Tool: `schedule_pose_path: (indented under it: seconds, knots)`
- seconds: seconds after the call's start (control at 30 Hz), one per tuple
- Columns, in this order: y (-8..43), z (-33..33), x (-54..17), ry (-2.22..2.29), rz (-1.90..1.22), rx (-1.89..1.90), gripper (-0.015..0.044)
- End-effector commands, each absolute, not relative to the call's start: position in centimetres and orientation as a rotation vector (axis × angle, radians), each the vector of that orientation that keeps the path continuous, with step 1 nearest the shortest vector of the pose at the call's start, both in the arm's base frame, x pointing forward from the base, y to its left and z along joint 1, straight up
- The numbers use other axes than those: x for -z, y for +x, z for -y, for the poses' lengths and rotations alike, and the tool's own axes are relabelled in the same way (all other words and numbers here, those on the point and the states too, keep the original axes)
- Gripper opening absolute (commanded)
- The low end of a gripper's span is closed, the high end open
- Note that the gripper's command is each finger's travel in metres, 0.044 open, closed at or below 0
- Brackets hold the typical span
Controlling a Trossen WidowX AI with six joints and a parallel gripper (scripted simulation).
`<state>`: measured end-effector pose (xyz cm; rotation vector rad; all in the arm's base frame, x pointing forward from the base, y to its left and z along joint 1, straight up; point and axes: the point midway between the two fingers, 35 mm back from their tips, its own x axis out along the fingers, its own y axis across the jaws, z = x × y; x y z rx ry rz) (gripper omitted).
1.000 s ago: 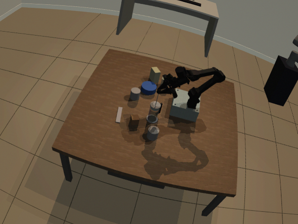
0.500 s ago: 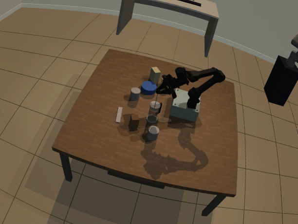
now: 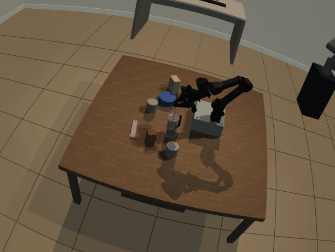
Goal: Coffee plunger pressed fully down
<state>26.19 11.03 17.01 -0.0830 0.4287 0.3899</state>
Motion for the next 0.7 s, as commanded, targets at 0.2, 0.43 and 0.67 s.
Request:
schedule_pose_path:
  seconds: [0.2, 0.43, 0.67]
  knots:
    - [26.1, -11.0, -13.2, -0.101, -0.495, -0.388, 0.012]
    - [26.4, -11.1, -12.0, -0.101, -0.495, -0.388, 0.012]
    - [26.6, -11.2, -10.9, -0.101, -0.495, -0.388, 0.012]
